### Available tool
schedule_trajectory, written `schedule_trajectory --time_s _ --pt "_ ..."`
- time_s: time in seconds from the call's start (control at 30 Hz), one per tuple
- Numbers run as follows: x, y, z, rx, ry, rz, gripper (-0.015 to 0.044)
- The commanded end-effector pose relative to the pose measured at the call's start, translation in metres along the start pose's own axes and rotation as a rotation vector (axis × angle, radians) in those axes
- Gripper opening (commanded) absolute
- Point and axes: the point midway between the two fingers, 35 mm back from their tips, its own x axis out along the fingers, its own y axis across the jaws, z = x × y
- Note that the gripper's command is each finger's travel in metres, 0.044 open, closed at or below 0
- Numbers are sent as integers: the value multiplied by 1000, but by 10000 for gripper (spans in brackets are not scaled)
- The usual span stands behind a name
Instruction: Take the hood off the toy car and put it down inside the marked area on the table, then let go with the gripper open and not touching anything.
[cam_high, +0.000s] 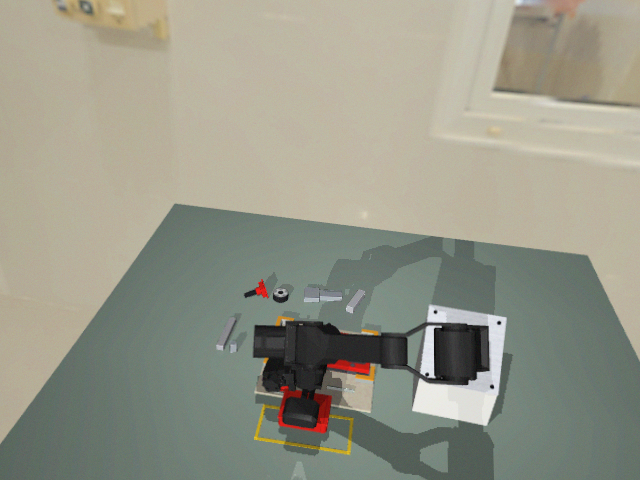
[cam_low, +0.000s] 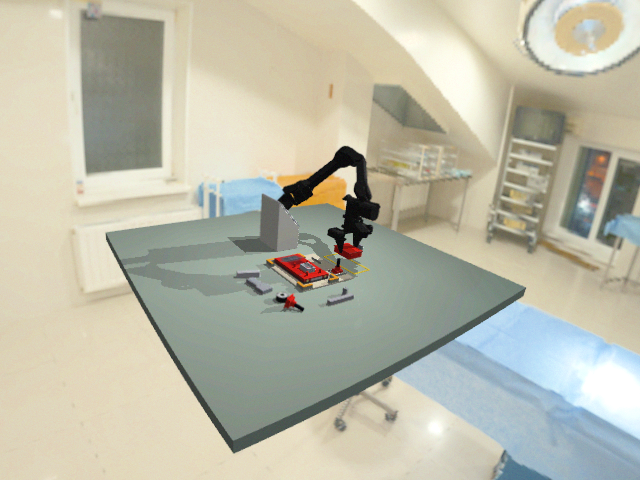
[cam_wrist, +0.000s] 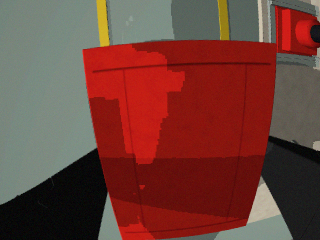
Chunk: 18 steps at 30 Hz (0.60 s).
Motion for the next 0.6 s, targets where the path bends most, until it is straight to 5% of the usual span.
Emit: schedule_trajectory --time_s 0.0,0.57 --pt "3 -1 0 5 0 -3 0" --pt "13 0 -1 5 -1 -1 0"
